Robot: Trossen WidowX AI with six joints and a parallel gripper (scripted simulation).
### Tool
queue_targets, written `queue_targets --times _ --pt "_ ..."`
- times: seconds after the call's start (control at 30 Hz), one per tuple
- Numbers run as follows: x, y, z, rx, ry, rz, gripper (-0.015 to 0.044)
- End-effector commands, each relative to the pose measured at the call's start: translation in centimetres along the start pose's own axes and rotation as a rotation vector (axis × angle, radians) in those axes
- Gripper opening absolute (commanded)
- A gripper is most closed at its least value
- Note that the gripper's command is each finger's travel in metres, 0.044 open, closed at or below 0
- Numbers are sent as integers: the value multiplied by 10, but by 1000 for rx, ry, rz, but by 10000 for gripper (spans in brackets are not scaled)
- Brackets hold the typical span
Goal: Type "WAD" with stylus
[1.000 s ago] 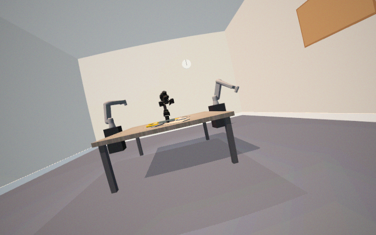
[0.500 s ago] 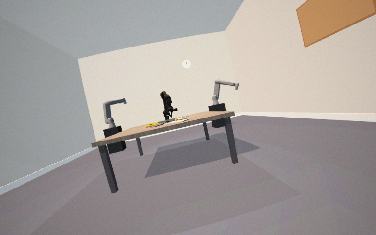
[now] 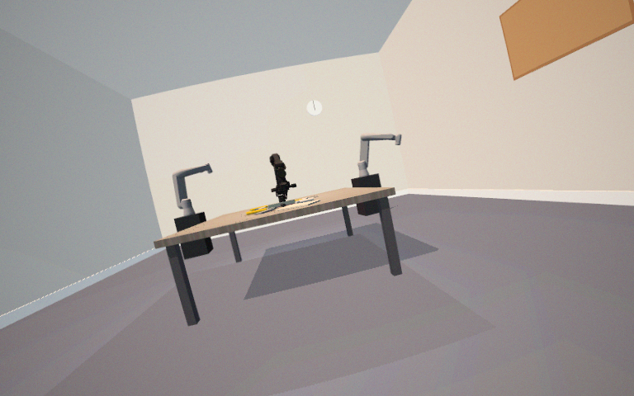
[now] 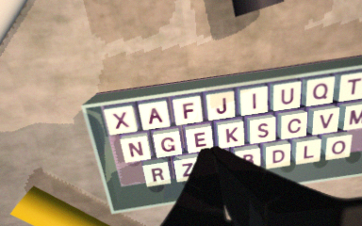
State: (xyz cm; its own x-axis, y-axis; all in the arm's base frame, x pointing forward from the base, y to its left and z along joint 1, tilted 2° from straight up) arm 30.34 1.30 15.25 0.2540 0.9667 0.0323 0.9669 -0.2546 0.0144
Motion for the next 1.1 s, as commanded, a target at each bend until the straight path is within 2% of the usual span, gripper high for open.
queue_targets --times 0.0,0.37,0.6,0.93,1.07 --pt "-39 4 1 4 -7 13 0" --pt "-43 5 1 4 -7 13 0" --pt "-106 14 0 3 -13 13 0" --pt "-104 13 0 3 -13 13 0" --pt "-85 -18 0 6 -11 13 0"
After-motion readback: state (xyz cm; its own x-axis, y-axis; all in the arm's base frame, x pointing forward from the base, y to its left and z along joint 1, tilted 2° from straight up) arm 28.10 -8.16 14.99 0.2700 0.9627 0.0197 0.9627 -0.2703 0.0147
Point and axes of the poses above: the point midway between the two fingers, 35 mm back from their tips, its own z axis out along the fingers, its own x axis across the jaws, y = z × x, the point moved 8 cm from there along -z, back along the fingers, and after that the axes turned 10 degrees about z, right-handed, at the moved point
